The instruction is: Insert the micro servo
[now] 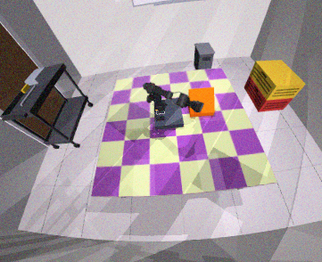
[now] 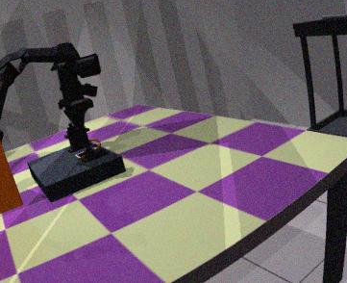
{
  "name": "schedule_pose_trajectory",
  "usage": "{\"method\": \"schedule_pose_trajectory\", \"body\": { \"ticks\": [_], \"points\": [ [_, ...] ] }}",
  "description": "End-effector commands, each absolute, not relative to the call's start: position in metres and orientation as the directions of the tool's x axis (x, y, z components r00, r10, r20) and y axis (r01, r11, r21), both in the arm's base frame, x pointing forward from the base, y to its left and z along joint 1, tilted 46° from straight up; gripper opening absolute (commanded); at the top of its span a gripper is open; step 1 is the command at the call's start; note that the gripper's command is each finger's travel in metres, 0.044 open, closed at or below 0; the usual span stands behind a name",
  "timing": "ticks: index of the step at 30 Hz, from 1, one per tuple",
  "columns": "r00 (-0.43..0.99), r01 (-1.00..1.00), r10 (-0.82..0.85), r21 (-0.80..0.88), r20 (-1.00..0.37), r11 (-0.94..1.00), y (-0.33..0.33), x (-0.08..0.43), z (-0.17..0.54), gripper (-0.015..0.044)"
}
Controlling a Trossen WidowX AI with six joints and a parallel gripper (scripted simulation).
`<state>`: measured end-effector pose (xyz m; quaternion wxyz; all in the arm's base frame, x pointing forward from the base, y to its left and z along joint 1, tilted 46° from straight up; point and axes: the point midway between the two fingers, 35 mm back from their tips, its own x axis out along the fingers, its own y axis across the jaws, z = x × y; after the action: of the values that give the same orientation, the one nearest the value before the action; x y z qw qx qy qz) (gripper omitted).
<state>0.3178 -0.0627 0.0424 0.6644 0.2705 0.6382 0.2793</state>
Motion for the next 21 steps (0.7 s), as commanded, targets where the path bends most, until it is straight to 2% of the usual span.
{"method": "schedule_pose_trajectory", "body": {
  "ticks": [1, 21],
  "points": [
    [0.040, -0.022, 0.716, 0.716, -0.697, 0.698, -0.065, 0.331, 0.045, 0.0000],
    [0.040, -0.022, 0.716, 0.716, -0.697, 0.698, -0.050, 0.333, 0.031, 0.0000]
  ]
}}
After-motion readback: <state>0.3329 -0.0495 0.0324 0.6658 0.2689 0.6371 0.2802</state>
